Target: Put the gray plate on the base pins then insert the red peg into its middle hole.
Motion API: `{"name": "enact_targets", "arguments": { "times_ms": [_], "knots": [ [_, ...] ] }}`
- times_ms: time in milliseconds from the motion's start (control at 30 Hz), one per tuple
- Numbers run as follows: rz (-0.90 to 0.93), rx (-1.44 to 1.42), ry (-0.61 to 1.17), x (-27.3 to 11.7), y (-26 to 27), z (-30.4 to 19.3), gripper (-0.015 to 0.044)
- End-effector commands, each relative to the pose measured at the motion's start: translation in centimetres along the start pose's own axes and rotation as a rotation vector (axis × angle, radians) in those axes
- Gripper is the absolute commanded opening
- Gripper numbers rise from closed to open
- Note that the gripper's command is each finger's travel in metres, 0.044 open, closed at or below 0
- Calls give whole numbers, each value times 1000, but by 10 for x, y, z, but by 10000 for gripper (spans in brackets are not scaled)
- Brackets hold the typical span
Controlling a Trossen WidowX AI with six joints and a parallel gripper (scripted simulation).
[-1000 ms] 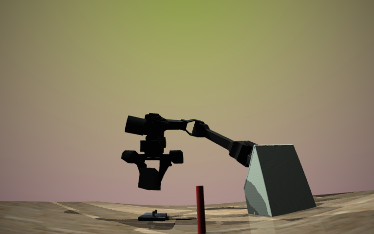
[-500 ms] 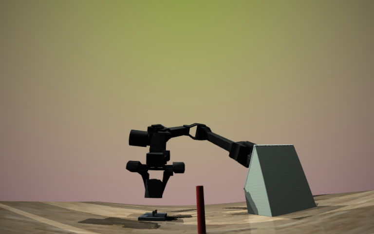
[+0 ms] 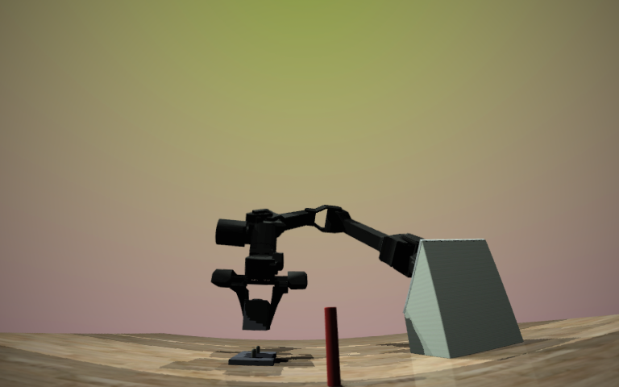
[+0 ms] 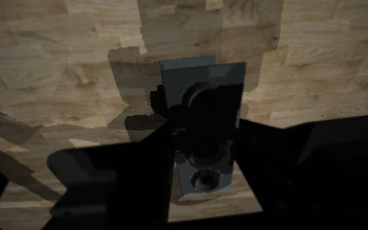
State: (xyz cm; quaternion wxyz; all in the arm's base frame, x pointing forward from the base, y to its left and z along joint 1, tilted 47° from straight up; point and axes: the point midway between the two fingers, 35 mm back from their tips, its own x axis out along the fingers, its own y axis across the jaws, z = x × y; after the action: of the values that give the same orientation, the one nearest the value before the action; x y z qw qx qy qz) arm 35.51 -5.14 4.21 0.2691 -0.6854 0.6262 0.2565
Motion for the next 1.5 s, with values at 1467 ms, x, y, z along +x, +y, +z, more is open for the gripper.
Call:
{"name": "enact_targets", "arguments": {
  "times_ms": [1467],
  "knots": [
    [-5, -3, 5, 33, -1, -3, 0]
  ]
}}
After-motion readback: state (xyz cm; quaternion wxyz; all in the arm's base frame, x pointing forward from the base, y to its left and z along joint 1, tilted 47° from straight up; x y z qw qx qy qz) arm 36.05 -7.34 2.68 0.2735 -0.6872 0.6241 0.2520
